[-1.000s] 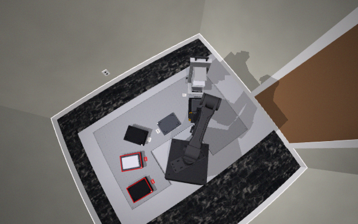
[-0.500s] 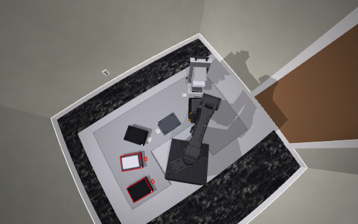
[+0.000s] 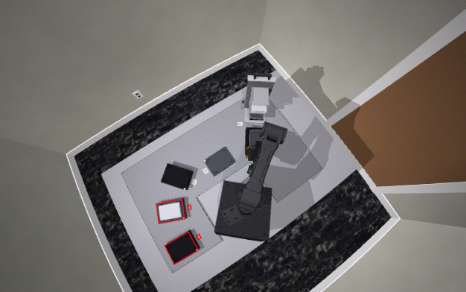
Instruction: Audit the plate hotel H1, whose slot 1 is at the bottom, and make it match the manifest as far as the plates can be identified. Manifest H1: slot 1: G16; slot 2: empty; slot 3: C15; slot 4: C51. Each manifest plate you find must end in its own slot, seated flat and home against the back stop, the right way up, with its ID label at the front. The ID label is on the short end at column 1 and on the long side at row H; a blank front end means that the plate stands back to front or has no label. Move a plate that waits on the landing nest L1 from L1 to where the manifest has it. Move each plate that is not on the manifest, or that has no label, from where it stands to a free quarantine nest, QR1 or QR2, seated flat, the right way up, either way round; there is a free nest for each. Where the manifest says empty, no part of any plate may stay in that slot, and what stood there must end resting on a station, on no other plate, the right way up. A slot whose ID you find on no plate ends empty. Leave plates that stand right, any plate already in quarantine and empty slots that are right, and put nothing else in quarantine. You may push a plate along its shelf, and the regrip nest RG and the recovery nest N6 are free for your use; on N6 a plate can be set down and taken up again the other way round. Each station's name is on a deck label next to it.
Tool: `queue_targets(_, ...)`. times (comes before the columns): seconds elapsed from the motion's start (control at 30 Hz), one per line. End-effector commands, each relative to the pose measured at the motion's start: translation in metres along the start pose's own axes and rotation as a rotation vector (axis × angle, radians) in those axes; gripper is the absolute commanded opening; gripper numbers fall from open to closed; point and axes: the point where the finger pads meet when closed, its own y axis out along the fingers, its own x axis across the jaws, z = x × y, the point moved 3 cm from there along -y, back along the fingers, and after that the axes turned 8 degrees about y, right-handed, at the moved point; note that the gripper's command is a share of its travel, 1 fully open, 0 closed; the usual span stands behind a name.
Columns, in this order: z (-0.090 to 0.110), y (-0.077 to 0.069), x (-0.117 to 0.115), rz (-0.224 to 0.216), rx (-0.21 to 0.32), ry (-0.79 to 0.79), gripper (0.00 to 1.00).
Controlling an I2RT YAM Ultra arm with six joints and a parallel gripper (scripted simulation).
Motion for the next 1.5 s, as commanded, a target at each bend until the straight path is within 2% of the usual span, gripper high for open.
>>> queue_targets(0.0, -0.004, 0.0031, 0.0, -0.003, -0.016, -0.002, 0.86)
queue_targets(0.43, 0.0013, 0.007, -0.0005, -0.003, -0.01, 0.0, 0.86)
queue_targets(0.47, 0.0014, 0.0071, -0.0005, -0.003, -0.01, 0.0, 0.93)
queue_targets(0.93, 0.0014, 0.0071, -0.0005, -0.003, -0.01, 0.0, 0.93)
queue_targets(0.97, 0.0014, 0.0071, -0.0005, -0.003, -0.01, 0.0, 1.0)
queue_targets(1.47, 0.0001, 0.0058, -0.0004, -0.003, -0.011, 0.0, 1.0)
